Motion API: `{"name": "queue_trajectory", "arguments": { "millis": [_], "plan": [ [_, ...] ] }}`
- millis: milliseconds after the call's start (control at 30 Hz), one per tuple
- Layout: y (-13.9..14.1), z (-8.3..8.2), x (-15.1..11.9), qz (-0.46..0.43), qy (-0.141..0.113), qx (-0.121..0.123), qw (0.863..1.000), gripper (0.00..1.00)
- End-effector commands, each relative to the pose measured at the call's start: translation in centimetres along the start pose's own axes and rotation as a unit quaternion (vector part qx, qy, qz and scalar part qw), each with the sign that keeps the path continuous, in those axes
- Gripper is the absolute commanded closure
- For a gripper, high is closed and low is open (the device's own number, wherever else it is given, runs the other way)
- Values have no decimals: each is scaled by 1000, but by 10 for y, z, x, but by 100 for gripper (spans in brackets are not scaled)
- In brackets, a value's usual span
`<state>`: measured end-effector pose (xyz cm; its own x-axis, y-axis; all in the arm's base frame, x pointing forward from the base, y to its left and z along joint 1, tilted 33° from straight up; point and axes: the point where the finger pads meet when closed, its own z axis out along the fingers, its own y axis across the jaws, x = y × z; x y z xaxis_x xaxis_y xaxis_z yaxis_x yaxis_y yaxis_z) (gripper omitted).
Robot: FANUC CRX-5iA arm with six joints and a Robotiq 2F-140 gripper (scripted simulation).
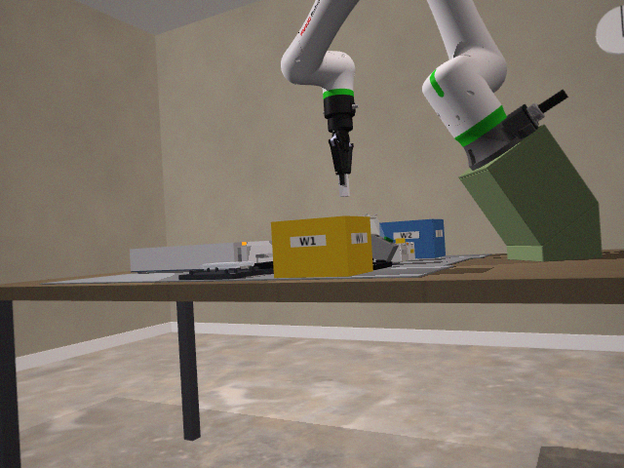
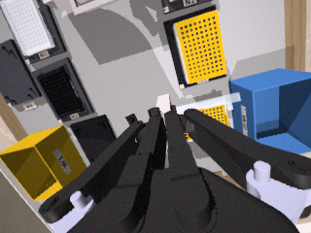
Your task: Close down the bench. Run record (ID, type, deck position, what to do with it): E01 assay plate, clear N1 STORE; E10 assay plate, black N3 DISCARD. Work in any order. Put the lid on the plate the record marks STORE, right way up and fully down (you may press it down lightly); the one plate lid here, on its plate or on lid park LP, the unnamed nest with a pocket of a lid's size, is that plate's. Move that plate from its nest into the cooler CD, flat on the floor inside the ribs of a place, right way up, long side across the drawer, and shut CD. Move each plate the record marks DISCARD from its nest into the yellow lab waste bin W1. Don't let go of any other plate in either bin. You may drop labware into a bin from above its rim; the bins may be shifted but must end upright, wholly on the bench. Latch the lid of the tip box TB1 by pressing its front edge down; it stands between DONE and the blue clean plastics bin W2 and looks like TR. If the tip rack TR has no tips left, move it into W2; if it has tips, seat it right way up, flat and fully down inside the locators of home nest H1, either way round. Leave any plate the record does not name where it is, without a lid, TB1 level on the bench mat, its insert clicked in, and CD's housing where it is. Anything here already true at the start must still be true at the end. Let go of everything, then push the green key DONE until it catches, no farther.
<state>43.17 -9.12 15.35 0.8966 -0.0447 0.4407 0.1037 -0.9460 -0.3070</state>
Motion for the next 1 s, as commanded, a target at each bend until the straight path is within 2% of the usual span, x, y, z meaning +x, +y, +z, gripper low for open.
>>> {"name": "queue_trajectory", "arguments": {
  "millis": [0,433,567,967],
  "plan": [
    [12,3,0,0,0,1,1000,100],
    [62,15,0,0,0,1,1000,100],
    [70,17,0,0,0,1,1000,100],
    [70,17,0,0,0,1,1000,100]
  ]
}}
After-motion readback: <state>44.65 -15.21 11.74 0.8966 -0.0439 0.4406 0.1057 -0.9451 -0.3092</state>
